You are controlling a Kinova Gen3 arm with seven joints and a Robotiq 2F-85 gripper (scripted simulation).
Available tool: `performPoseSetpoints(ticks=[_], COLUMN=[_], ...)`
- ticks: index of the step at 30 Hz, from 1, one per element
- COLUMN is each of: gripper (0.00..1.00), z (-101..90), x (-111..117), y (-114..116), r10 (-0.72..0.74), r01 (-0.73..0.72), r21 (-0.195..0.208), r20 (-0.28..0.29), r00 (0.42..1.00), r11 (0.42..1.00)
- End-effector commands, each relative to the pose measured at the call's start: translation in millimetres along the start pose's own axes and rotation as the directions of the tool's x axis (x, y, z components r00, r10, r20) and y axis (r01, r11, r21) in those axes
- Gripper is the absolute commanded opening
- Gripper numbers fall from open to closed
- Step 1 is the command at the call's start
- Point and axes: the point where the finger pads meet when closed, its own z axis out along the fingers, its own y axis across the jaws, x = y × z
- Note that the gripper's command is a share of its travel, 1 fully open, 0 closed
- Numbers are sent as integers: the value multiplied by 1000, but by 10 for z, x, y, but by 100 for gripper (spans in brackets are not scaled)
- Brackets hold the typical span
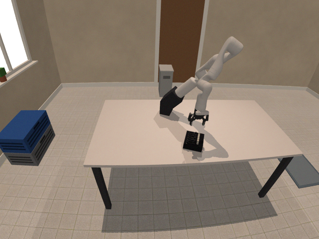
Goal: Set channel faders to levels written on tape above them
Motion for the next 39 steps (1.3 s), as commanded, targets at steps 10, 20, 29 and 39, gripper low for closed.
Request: performPoseSetpoints(ticks=[10, 20, 29, 39], gripper=[100, 100, 100, 100], z=[-6, 16, 109, 245], x=[5, -1, -28, -75], y=[3, 33, 163, 359], r10=[0, -31, -169, -377], r01=[0, 31, 169, 380], r21=[-1, -8, -39, -77], r20=[-2, 0, 14, 52], r00=[1000, 1000, 986, 925], r11=[1000, 999, 985, 922])
